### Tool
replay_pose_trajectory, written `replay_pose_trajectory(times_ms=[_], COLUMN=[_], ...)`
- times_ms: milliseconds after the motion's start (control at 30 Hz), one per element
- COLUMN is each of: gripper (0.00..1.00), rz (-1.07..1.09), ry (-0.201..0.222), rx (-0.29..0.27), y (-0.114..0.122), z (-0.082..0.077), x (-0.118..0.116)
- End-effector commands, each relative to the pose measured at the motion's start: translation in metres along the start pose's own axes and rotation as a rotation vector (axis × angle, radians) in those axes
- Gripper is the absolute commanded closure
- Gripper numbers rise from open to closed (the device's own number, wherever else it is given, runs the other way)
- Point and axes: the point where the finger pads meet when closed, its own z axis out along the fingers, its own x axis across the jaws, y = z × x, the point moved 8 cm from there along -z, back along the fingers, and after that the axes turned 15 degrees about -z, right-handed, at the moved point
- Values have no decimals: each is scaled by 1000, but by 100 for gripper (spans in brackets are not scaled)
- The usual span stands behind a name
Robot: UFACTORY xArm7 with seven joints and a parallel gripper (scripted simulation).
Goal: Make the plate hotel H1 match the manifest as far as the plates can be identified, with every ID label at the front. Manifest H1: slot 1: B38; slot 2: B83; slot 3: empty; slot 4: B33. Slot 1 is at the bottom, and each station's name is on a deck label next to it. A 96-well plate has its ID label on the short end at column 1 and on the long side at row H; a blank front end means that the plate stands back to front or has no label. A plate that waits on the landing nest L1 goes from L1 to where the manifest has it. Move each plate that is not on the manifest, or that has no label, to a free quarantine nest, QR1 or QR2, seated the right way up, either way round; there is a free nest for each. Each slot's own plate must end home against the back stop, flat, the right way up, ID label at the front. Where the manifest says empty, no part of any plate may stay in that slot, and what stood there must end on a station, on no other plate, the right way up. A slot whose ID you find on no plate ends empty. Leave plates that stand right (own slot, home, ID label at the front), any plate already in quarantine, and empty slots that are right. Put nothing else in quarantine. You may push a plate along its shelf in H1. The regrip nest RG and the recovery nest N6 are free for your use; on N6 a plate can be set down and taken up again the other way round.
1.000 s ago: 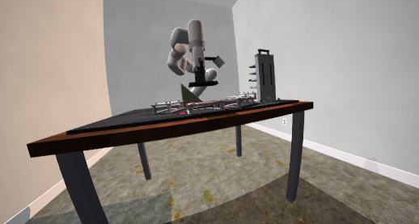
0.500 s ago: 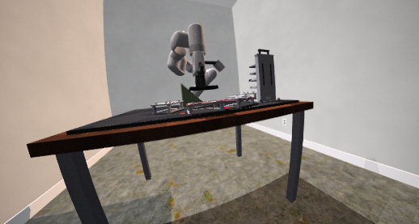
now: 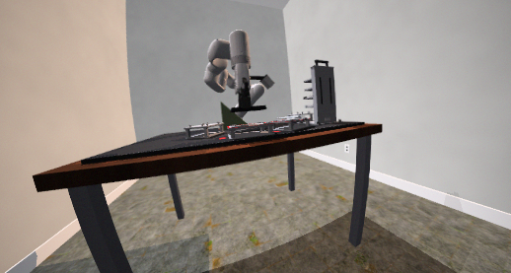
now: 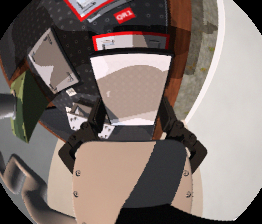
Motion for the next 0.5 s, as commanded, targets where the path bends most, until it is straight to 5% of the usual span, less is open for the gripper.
replay_pose_trajectory(times_ms=[0,467], gripper=[100,100], rz=[0,0], ry=[4,4], rx=[-1,-1], y=[0,0], z=[4,24], x=[0,1])
